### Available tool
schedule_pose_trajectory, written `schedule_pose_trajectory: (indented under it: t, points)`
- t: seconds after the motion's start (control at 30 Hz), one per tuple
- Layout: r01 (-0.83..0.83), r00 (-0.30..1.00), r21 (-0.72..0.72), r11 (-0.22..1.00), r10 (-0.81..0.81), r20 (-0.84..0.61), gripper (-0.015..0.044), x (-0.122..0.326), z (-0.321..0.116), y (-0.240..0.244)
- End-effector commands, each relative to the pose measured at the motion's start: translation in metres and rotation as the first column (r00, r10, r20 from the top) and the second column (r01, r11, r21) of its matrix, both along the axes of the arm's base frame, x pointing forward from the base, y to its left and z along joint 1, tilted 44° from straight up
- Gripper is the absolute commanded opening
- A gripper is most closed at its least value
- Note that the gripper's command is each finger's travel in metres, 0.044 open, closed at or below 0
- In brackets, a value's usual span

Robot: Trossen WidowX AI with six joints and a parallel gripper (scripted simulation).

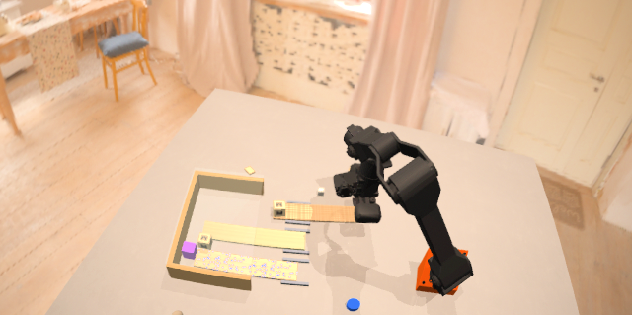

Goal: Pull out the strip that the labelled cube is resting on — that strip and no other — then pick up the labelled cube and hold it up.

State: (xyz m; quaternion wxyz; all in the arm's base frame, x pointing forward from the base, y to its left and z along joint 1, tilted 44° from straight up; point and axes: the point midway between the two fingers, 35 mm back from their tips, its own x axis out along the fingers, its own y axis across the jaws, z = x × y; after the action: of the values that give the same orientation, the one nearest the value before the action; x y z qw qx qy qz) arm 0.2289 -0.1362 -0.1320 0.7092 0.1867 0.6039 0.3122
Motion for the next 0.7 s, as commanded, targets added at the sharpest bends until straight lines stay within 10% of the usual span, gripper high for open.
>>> schedule_pose_trajectory:
  t: [0.0, 0.2, 0.67]
  points:
    - [-0.009, 1.000, 0.001, 1.000, 0.009, -0.008, 0.0000, 0.001, 0.014, -0.014]
    - [-0.017, 1.000, 0.007, 1.000, 0.017, -0.017, 0.0000, -0.001, 0.030, -0.029]
    - [-0.102, 0.993, -0.002, 0.995, 0.102, 0.064, 0.0368, 0.054, 0.046, -0.021]
